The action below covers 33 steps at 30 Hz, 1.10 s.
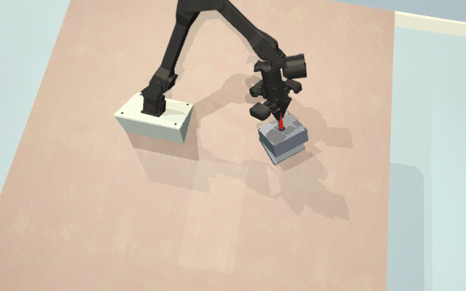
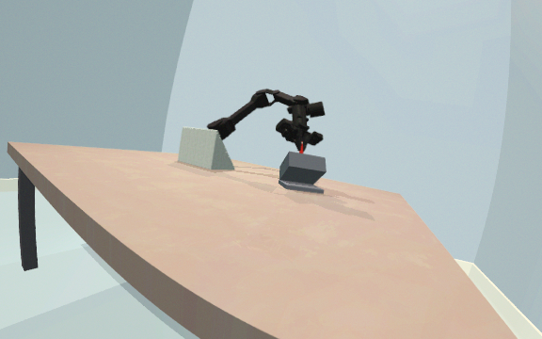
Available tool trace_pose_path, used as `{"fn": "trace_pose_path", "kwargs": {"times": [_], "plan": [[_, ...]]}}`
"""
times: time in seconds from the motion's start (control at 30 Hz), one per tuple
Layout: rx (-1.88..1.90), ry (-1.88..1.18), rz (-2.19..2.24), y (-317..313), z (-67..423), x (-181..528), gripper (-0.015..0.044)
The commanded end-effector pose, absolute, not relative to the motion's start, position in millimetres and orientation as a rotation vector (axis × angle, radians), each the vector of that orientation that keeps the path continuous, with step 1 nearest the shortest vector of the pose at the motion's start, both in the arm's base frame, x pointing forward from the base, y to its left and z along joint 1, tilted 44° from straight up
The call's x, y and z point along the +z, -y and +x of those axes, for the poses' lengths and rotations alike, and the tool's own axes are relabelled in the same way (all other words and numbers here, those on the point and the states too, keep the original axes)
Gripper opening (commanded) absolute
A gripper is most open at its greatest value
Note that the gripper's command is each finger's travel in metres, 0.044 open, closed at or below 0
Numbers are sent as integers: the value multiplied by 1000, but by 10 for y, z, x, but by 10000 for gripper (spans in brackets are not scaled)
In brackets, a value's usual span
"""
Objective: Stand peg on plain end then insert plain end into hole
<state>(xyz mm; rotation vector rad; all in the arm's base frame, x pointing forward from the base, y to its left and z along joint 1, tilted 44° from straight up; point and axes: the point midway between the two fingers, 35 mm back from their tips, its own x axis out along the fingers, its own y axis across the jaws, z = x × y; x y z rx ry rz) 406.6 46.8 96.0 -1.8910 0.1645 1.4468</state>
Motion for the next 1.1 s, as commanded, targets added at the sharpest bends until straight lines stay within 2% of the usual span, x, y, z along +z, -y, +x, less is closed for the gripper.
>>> {"fn": "trace_pose_path", "kwargs": {"times": [0.0, 1.07], "plan": [[1450, -167, -1888, -483, 4067, 928, 0], [1450, -166, -1888, -536, 4135, 767, 0]]}}
